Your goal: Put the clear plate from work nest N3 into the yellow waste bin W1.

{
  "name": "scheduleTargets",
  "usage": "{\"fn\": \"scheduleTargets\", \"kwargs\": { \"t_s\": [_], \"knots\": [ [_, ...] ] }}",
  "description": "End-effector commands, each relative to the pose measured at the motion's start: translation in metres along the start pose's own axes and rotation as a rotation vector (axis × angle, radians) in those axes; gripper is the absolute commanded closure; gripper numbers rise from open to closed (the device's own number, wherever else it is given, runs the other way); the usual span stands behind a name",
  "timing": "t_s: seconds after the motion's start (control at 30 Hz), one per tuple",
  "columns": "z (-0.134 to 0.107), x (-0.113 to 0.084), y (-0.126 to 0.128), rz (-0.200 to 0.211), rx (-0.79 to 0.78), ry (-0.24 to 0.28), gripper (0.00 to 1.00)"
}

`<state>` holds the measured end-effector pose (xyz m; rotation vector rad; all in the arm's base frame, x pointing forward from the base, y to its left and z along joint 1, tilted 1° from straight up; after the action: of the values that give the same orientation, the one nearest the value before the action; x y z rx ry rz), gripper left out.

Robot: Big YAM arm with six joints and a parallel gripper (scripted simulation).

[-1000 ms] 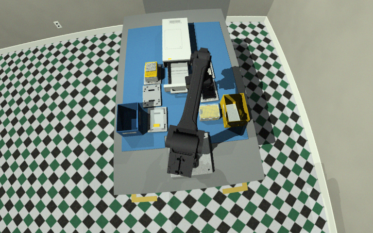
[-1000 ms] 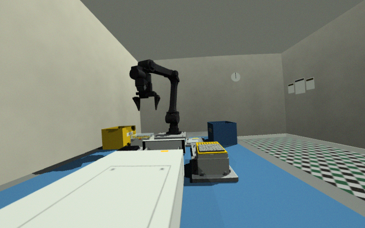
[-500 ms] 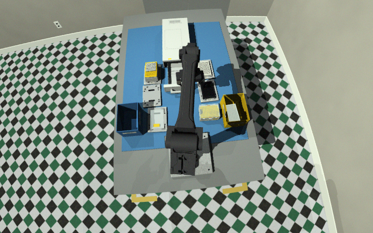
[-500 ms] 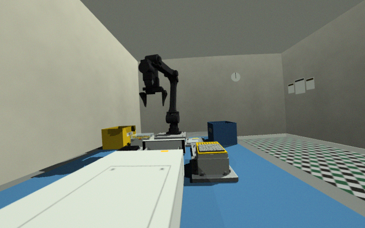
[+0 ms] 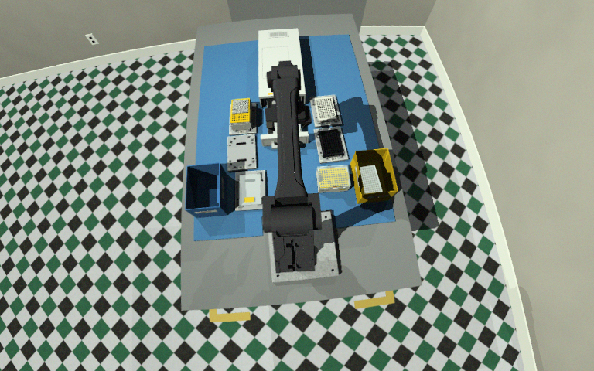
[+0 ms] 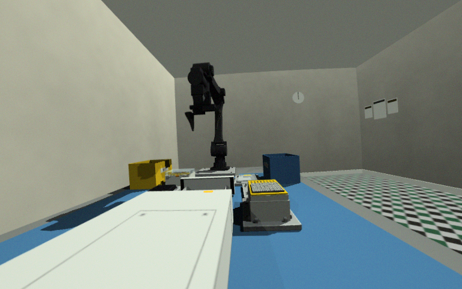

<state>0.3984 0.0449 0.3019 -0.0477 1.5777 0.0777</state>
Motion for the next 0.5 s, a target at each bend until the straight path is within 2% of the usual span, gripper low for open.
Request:
{"fn": "scheduleTargets", "kwargs": {
  "t_s": [0.0,0.07,0.13,0.27,0.3,0.47],
  "knots": [
    [0.016,-0.019,0.016,0.005,0.013,-0.028,0.0],
    [0.016,-0.019,0.016,0.005,0.013,-0.028,0.0],
    [0.008,-0.004,0.006,0.002,0.037,0.012,0.0],
    [0.009,-0.004,0.006,0.002,0.037,0.01,0.0],
    [0.009,-0.014,0.01,0.003,0.014,-0.027,0.0],
    [0.009,-0.014,0.01,0.003,0.014,-0.027,0.0]
  ]
}}
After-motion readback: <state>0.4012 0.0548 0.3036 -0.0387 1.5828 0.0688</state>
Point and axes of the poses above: the point where the finger pads meet when closed, its own x axis out along the fingers, its own y axis across the jaws, z = x × y, the point moved 7 cm from there along -x, back along the fingers, and after that the axes turned 5 degrees about x, right-handed, at the moved point
